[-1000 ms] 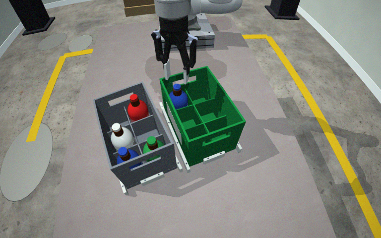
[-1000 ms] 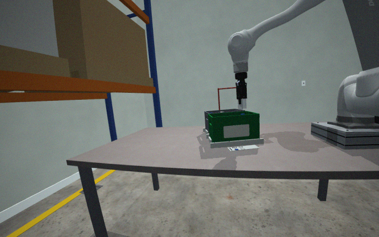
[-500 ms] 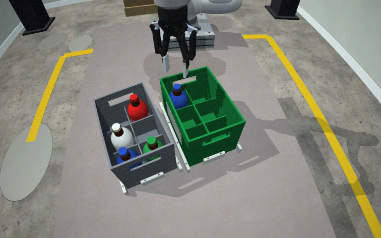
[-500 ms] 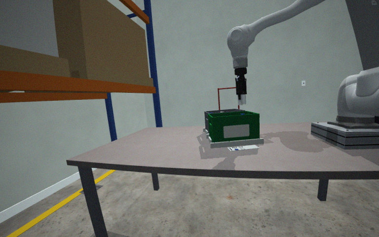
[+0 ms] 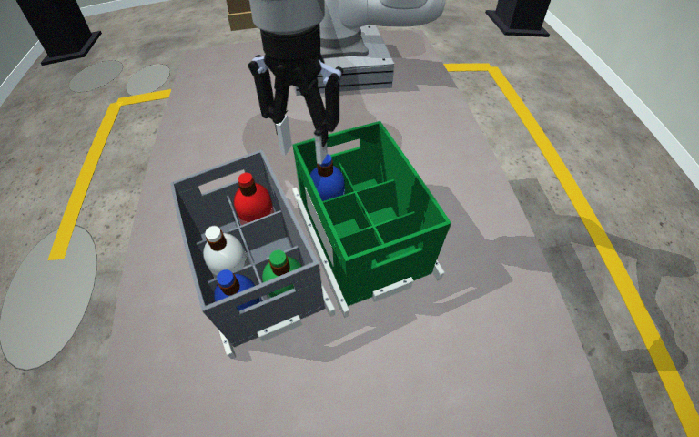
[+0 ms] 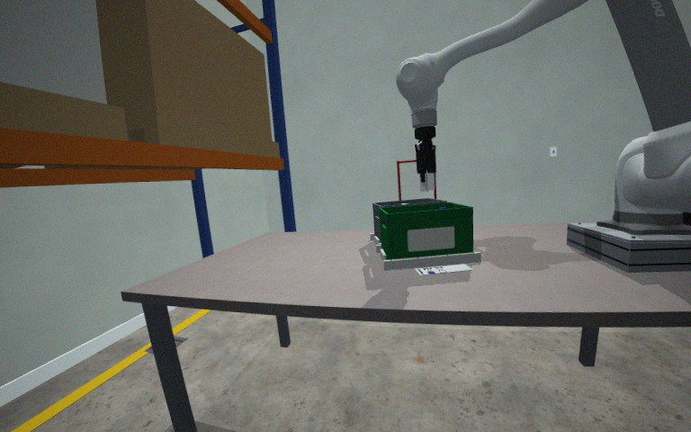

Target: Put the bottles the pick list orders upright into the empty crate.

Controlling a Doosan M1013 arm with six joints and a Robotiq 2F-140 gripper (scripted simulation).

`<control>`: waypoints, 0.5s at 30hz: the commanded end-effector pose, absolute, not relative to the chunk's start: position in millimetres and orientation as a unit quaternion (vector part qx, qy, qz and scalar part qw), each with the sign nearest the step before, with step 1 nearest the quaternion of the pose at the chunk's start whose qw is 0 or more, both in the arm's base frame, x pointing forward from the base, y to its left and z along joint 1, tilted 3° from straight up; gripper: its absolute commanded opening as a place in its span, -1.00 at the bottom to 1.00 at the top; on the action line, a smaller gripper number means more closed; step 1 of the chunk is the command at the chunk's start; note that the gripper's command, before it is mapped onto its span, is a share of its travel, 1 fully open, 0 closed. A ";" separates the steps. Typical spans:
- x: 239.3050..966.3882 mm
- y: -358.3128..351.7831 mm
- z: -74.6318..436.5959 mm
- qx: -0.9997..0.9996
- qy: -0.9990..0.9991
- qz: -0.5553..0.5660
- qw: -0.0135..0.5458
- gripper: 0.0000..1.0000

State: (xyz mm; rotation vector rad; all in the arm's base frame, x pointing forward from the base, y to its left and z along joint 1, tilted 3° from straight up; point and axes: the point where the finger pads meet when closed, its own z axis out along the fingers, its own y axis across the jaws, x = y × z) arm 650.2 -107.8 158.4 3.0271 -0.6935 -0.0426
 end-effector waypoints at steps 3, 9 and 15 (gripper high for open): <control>674.8 -126.2 158.2 0.975 -0.223 -0.014 0.018 -0.24; 698.8 -144.3 157.9 0.975 -0.223 -0.014 0.018 -0.24; 714.7 -156.3 157.7 0.975 -0.223 -0.014 0.018 -0.24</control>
